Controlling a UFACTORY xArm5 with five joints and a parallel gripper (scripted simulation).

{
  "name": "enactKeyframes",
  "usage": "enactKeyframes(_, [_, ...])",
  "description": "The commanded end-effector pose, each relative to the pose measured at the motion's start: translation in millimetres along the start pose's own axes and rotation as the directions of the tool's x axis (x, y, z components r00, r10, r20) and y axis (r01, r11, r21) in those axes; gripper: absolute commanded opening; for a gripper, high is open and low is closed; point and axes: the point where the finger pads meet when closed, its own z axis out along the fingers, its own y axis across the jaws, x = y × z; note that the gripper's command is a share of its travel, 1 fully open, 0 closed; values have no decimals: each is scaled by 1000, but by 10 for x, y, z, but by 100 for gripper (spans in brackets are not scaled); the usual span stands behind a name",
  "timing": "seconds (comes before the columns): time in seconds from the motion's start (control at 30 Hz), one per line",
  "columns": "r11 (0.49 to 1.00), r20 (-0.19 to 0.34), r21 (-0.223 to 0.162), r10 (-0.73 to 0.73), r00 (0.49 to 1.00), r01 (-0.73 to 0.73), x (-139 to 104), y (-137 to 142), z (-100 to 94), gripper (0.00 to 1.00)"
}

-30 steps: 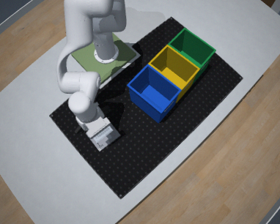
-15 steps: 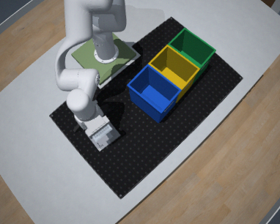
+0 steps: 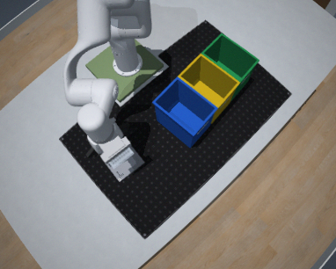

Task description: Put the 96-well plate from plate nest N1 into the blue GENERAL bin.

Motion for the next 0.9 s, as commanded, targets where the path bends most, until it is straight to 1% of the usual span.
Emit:
enactKeyframes(0.0, [1000,-3,-3,0,1000,0,9,8,-72,0])
enactKeyframes(0.23, [1000,-3,-3,0,1000,0,9,8,-189,0])
enactKeyframes(0.3, [1000,-3,-3,0,1000,0,9,8,-189,0])
enactKeyframes(0.8, [1000,-3,-3,0,1000,0,9,7,-439,0])
enactKeyframes(0.87, [1000,-3,-3,0,1000,0,9,7,-439,0])
